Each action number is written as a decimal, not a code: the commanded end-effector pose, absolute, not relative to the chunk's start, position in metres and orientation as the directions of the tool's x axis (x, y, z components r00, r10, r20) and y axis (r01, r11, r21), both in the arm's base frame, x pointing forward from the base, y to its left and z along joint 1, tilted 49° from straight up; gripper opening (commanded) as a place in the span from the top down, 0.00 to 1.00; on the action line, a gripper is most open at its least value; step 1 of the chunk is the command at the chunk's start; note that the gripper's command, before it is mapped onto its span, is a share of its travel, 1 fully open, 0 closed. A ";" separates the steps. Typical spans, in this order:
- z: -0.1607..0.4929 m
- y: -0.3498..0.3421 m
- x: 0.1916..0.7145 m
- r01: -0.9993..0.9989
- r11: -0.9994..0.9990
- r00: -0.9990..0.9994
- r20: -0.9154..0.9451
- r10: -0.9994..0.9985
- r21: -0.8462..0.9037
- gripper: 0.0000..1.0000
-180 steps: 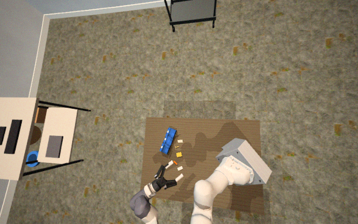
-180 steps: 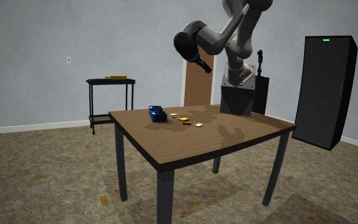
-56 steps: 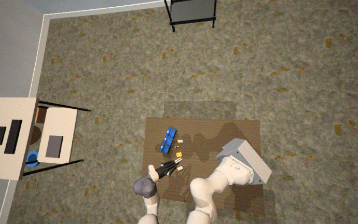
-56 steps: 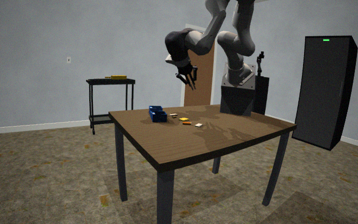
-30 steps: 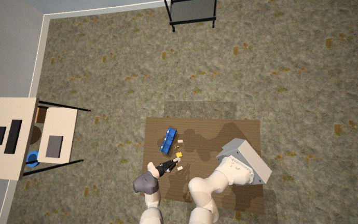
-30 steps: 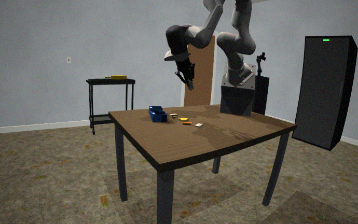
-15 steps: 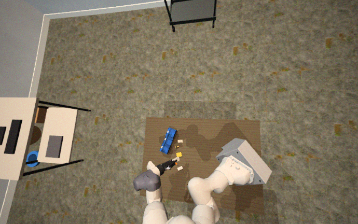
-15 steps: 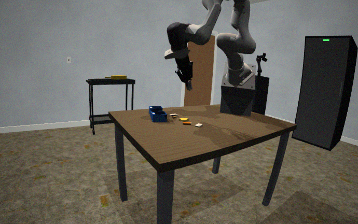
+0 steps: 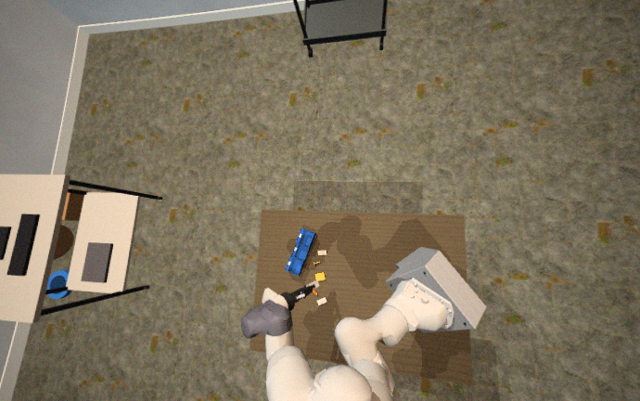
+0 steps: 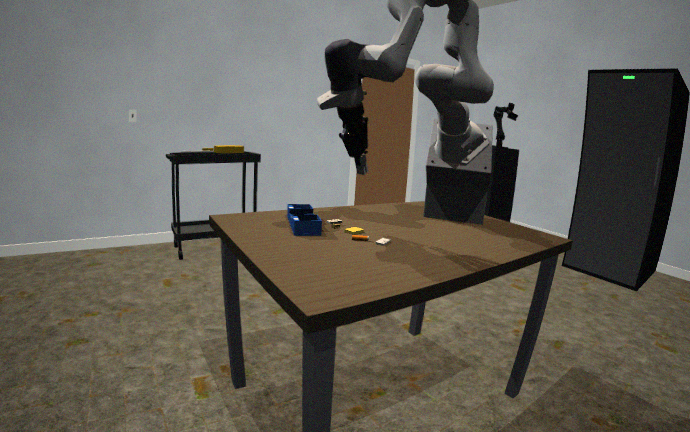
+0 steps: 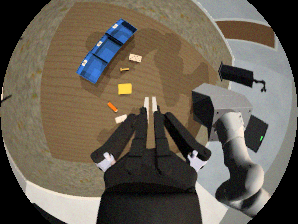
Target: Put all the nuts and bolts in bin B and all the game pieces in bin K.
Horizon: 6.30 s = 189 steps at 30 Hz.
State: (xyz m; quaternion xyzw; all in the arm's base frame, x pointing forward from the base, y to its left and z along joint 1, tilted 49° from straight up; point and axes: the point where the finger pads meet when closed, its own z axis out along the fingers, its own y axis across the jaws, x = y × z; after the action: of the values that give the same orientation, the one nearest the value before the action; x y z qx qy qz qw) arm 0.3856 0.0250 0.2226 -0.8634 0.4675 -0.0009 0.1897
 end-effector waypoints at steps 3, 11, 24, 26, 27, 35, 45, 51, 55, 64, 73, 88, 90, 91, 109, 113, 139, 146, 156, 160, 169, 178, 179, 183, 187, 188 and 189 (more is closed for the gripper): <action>0.224 0.022 0.391 -0.679 -0.614 0.701 -0.107 -0.705 -0.402 0.95; 0.226 0.020 0.394 -0.575 -0.673 0.776 -0.048 -0.629 -0.465 0.95; 0.227 0.019 0.397 -0.409 -0.743 0.857 0.058 -0.512 -0.530 0.95; 0.228 0.018 0.398 -0.351 -0.760 0.875 0.098 -0.474 -0.547 0.95; 0.228 0.018 0.398 -0.335 -0.766 0.880 0.108 -0.462 -0.548 0.95; 0.229 0.017 0.401 -0.206 -0.795 0.903 0.202 -0.378 -0.570 0.95; 0.230 0.015 0.403 -0.048 -0.817 0.904 0.323 -0.281 -0.575 0.95; 0.230 0.015 0.404 0.043 -0.826 0.892 0.394 -0.222 -0.562 0.95; 0.230 0.015 0.404 0.102 -0.829 0.878 0.442 -0.185 -0.550 0.95; 0.229 0.015 0.405 0.222 -0.832 0.837 0.538 -0.106 -0.509 0.95; 0.228 0.015 0.405 0.273 -0.831 0.812 0.579 -0.072 -0.486 0.95; 0.228 0.015 0.405 0.273 -0.831 0.812 0.579 -0.072 -0.486 0.95; 0.228 0.015 0.405 0.273 -0.831 0.812 0.579 -0.072 -0.486 0.95; 0.228 0.015 0.405 0.273 -0.831 0.812 0.579 -0.072 -0.486 0.95; 0.228 0.015 0.405 0.273 -0.831 0.812 0.579 -0.072 -0.486 0.95; 0.228 0.015 0.405 0.273 -0.831 0.812 0.579 -0.072 -0.486 0.95; 0.228 0.015 0.405 0.273 -0.831 0.812 0.579 -0.072 -0.486 0.95; 0.228 0.015 0.405 0.273 -0.831 0.812 0.579 -0.072 -0.486 0.95; 0.201 -0.010 0.442 0.052 -0.781 0.854 0.434 -0.289 -0.622 0.95; 0.199 -0.012 0.445 0.052 -0.781 0.854 0.434 -0.289 -0.622 0.95; 0.178 -0.033 0.469 0.052 -0.781 0.854 0.434 -0.289 -0.622 0.95; 0.158 -0.052 0.493 0.052 -0.781 0.854 0.434 -0.289 -0.622 0.95; 0.155 -0.054 0.496 0.052 -0.781 0.854 0.434 -0.289 -0.622 0.95; 0.147 -0.063 0.506 0.052 -0.781 0.854 0.434 -0.289 -0.622 0.95; 0.139 -0.070 0.517 0.052 -0.781 0.854 0.434 -0.289 -0.622 0.95; 0.137 -0.072 0.520 0.052 -0.781 0.854 0.434 -0.289 -0.622 0.95; 0.135 -0.074 0.522 0.052 -0.781 0.854 0.434 -0.289 -0.622 0.95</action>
State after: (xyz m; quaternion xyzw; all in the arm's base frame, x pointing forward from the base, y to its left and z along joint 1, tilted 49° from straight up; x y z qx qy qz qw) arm 0.4857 -0.0560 0.1567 -0.9074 0.0746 -0.2550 0.3256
